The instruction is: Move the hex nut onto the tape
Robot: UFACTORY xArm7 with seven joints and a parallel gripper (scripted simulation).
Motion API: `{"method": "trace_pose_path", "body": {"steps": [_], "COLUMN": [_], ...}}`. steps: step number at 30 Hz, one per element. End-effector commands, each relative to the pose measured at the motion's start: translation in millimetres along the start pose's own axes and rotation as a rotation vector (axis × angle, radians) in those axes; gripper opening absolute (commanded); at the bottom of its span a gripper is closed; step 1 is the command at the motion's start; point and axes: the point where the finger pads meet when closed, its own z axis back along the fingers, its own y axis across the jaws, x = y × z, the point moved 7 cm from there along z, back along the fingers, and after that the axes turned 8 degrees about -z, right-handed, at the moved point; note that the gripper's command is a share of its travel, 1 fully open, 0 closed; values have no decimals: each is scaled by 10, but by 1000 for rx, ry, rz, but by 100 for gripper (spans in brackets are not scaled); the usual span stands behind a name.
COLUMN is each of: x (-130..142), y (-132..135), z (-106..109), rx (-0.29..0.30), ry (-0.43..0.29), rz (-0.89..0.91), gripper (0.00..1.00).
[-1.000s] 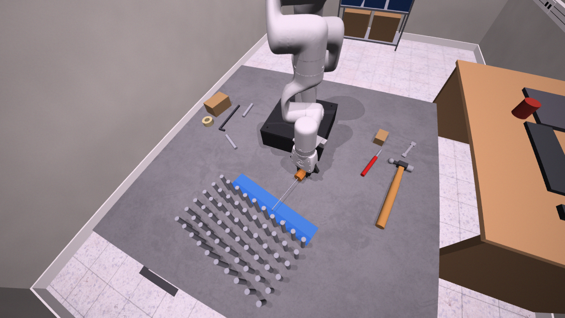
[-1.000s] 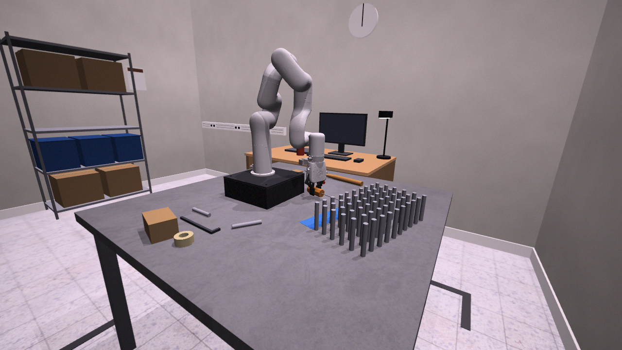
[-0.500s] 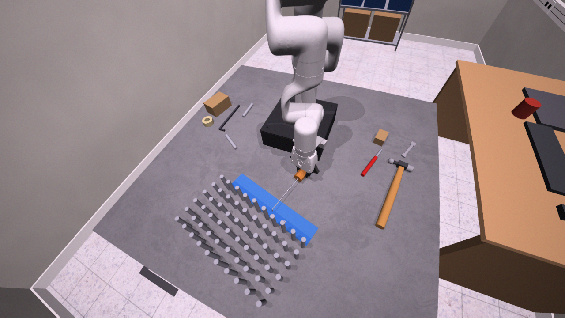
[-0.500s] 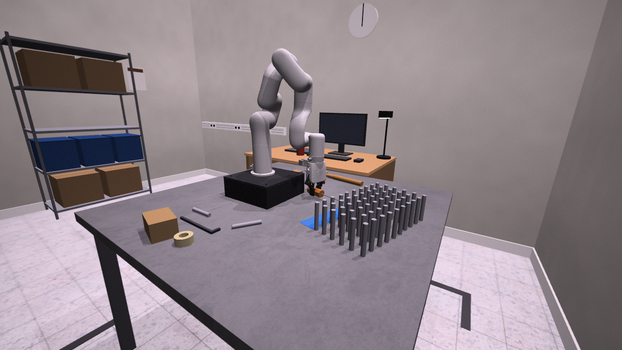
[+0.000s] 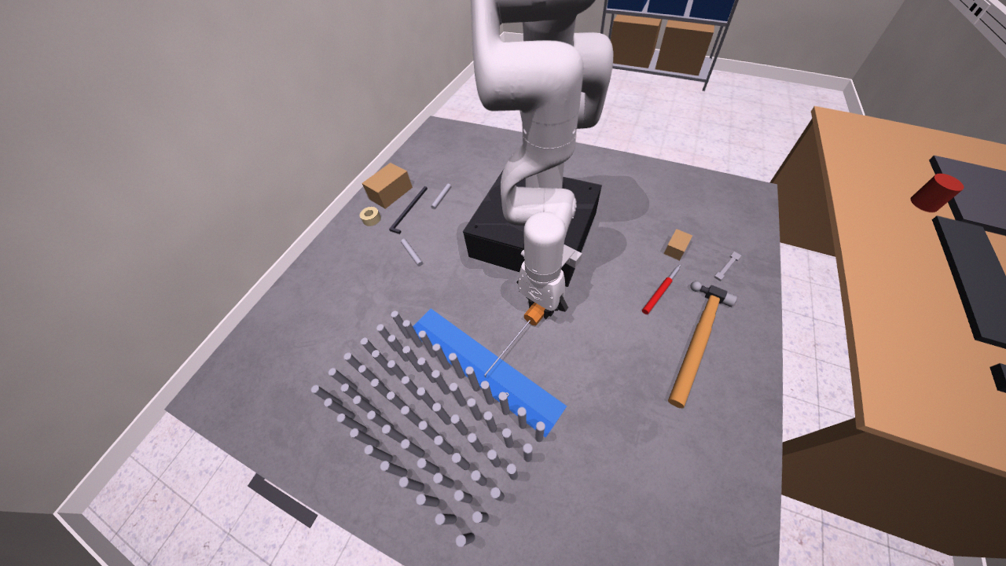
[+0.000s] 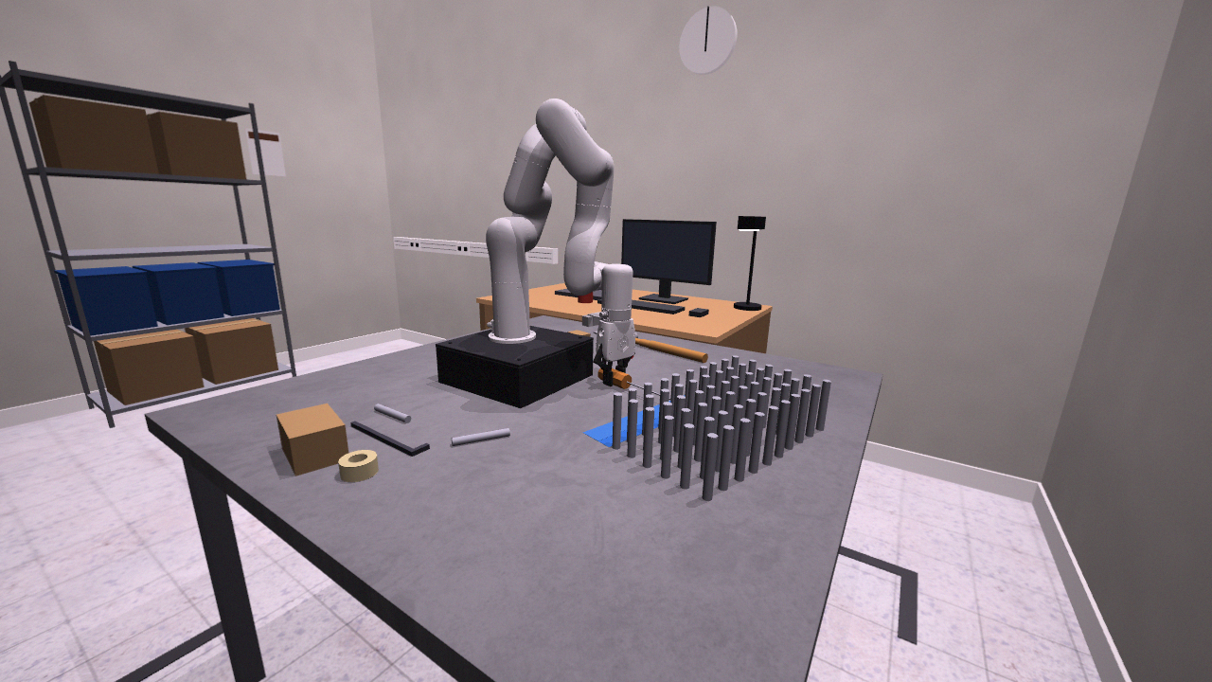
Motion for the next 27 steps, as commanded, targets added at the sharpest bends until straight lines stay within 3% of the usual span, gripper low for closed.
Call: {"method": "trace_pose_path", "body": {"steps": [1,14,15,27], "x": [7,7,7,7], "y": [6,6,6,6], "z": [-15,-21,-21,-21], "rx": [2,2,2,2], "ry": [-2,-2,-2,-2], "rz": [0,0,0,0], "gripper": [0,0,65,65]}}
